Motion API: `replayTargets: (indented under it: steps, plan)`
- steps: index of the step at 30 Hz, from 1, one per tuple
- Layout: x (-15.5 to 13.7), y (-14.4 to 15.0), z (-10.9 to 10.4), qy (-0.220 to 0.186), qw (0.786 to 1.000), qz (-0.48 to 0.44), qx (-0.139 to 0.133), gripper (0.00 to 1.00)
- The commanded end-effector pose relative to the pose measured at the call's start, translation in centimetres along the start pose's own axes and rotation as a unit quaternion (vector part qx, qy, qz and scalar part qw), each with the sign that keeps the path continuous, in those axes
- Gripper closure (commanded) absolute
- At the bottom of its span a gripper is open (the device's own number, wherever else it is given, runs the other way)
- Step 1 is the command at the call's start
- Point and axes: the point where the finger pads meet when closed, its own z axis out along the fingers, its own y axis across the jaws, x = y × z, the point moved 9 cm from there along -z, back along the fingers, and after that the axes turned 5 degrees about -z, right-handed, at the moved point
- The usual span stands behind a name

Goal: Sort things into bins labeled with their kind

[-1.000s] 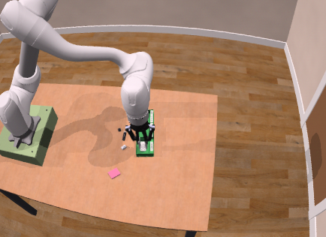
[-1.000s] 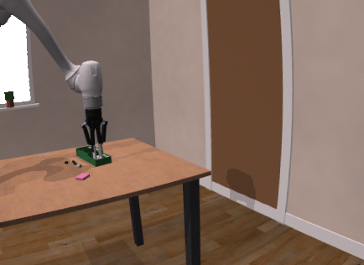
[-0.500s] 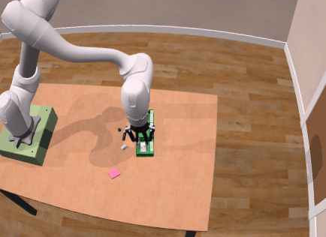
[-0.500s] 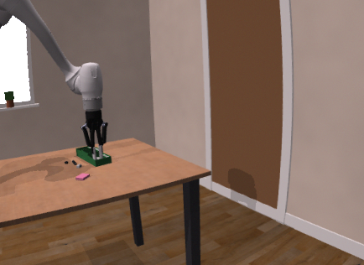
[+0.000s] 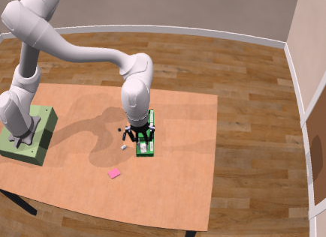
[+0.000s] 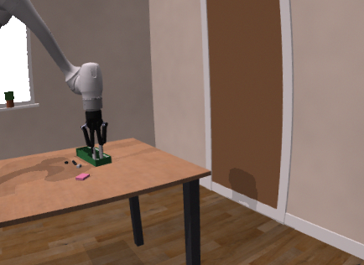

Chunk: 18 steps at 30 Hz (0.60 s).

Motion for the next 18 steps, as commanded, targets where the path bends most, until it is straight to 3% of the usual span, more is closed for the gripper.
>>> replayTargets:
  steps: [1, 18]
  plan:
    - [0.0, 0.0, 0.0, 0.000, 1.000, 0.000, 0.000, 0.81]
    - [0.0, 0.0, -2.0, 0.000, 1.000, 0.000, 0.000, 0.81]
